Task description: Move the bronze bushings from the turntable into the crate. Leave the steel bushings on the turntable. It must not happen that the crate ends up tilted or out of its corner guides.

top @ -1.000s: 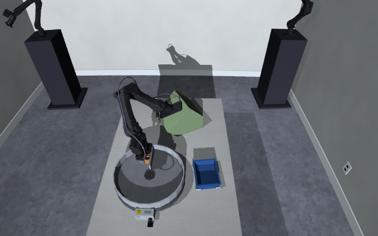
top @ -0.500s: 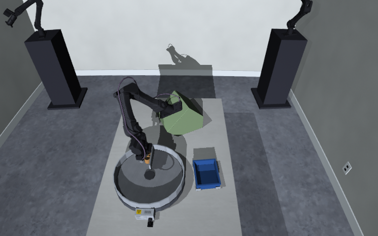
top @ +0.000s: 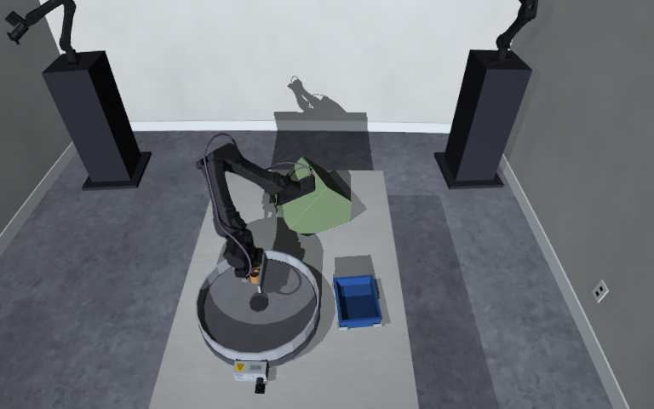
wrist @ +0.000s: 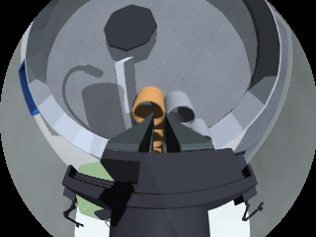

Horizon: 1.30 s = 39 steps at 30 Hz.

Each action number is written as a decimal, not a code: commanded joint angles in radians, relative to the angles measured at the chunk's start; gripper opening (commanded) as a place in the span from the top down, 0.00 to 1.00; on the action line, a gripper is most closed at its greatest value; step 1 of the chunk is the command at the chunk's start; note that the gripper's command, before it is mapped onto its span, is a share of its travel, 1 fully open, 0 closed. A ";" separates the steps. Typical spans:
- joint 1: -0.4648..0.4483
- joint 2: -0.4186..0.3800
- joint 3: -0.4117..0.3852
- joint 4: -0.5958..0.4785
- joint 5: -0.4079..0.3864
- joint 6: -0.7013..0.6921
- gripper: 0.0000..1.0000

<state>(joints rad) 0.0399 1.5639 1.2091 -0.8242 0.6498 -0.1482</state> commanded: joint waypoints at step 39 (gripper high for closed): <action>0.067 -0.061 0.090 -0.124 0.024 0.063 0.85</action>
<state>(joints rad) 0.0597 1.5536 1.2381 -0.8829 0.6598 -0.1200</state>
